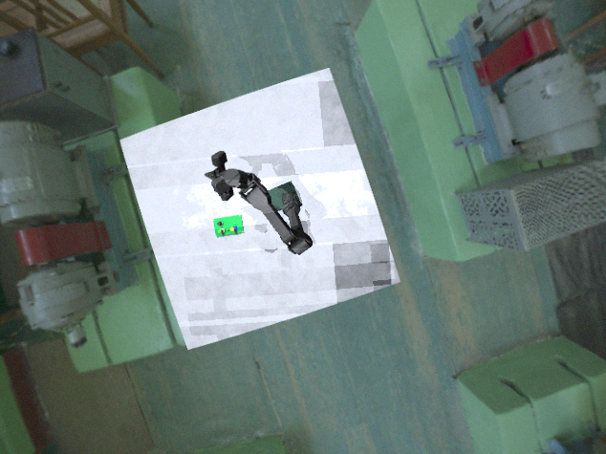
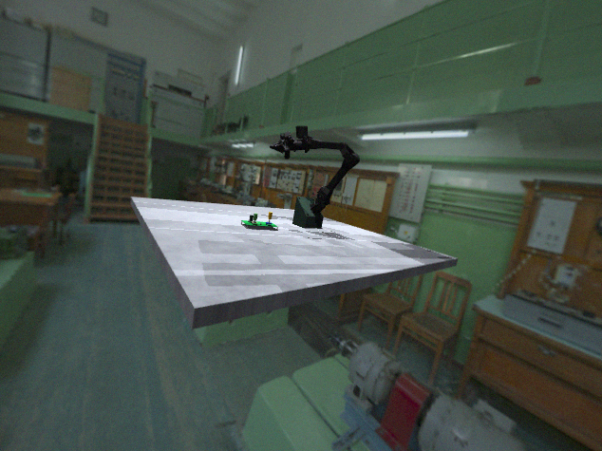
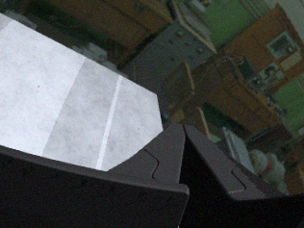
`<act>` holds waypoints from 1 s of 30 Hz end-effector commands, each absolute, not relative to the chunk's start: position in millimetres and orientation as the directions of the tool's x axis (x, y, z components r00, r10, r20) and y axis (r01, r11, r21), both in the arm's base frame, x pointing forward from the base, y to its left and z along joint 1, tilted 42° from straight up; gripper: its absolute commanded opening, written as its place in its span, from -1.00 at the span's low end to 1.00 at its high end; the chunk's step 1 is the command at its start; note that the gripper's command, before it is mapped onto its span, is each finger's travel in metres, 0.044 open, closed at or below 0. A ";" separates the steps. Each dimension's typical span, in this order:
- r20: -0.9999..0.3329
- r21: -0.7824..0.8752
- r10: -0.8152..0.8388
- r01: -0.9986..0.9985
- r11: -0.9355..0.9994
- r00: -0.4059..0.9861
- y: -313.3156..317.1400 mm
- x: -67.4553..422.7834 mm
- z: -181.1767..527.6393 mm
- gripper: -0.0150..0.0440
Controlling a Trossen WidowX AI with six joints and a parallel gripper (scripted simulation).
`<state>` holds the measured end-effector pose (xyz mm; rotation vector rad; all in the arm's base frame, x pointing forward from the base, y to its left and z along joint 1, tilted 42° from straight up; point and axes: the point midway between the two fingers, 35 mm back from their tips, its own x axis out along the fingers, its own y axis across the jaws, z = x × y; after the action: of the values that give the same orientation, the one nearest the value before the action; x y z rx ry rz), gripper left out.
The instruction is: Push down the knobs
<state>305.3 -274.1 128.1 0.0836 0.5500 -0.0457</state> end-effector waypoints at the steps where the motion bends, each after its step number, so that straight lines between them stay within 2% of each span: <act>1: -0.562 0.149 0.070 0.018 0.989 0.824 -247.2 326.7 118.1 -0.49; 15: -0.663 0.425 0.374 -0.086 0.901 0.649 -143.1 371.7 91.1 -0.49; 30: -0.749 0.619 0.611 -0.060 0.783 0.256 -21.4 374.0 72.6 -0.49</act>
<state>377.3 -47.9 75.2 0.5027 1.1357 0.4489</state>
